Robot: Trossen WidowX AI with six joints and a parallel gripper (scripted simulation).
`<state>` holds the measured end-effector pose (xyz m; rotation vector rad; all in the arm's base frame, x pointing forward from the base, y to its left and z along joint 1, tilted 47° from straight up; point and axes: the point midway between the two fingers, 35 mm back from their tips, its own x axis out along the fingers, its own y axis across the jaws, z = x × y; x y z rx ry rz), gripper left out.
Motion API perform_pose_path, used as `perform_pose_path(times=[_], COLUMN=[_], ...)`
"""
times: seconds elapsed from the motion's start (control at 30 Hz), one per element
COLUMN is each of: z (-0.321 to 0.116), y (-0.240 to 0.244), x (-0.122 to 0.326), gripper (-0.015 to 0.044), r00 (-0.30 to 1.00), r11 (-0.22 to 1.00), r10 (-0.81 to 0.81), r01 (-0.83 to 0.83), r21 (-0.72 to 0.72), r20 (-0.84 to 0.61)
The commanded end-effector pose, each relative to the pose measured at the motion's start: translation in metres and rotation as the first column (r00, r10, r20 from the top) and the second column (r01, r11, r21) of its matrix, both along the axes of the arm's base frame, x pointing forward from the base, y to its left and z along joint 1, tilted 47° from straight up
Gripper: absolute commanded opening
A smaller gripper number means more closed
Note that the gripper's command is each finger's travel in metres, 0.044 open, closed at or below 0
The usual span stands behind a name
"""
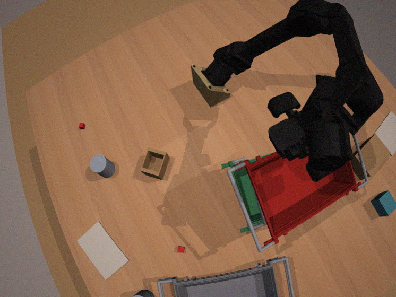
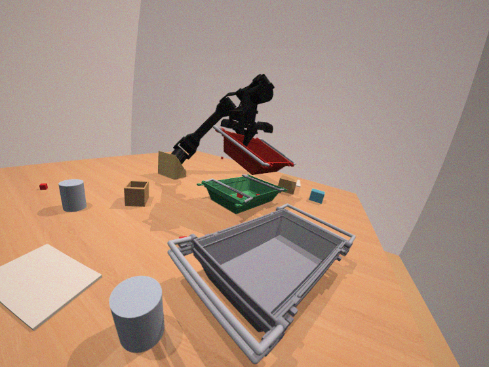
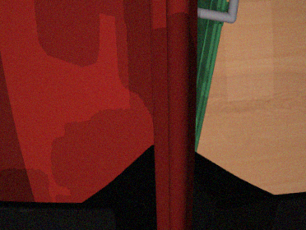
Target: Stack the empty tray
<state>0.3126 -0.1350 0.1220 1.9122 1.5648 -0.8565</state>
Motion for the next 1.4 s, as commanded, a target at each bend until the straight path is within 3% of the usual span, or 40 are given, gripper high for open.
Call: perform_pose_path(times=[0.0, 1.37], z=[0.004, -0.009], y=[-0.005, -0.012], x=[0.001, -0.006], gripper=[0.0, 0.0], r00=[1.0, 1.0], r11=[1.0, 1.0], r10=[-0.016, -0.013], r01=[0.016, 0.013], r21=[-0.007, 0.006], r20=[0.013, -0.001])
